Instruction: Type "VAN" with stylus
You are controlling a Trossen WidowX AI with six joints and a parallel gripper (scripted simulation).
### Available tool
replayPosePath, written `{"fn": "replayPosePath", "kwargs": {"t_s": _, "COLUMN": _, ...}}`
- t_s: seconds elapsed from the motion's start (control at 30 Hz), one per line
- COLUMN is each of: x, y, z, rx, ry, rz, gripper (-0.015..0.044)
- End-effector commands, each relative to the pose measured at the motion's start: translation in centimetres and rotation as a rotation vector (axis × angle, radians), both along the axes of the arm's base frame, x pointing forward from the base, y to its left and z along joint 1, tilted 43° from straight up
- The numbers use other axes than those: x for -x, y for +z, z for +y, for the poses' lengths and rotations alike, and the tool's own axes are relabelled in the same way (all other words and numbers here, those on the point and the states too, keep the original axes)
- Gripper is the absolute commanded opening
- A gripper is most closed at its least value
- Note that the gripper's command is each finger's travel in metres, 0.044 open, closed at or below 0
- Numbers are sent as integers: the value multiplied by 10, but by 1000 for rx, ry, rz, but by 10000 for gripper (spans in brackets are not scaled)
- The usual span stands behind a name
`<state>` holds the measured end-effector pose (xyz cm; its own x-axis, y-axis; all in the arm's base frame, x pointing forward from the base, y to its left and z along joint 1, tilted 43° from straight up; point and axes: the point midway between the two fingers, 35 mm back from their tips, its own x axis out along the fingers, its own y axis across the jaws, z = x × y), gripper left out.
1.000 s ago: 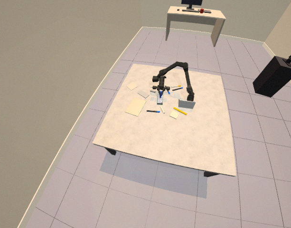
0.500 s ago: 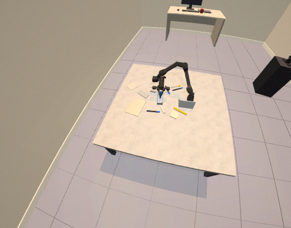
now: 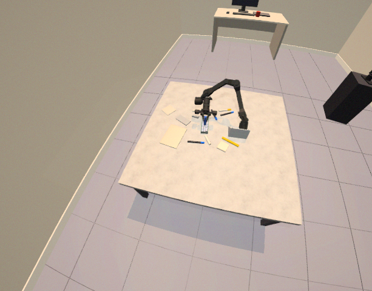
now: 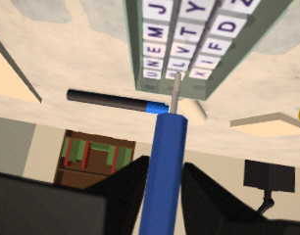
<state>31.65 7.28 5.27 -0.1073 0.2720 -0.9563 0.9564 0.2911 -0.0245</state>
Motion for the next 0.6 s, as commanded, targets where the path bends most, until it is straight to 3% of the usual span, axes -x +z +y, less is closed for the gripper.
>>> {"fn": "replayPosePath", "kwargs": {"t_s": 0.0, "x": -1, "y": 1, "z": 0, "rx": 0, "ry": 5, "rz": -4, "gripper": 81}}
{"fn": "replayPosePath", "kwargs": {"t_s": 0.57, "x": -1, "y": -1, "z": -2, "rx": 0, "ry": 5, "rz": -4, "gripper": 81}}
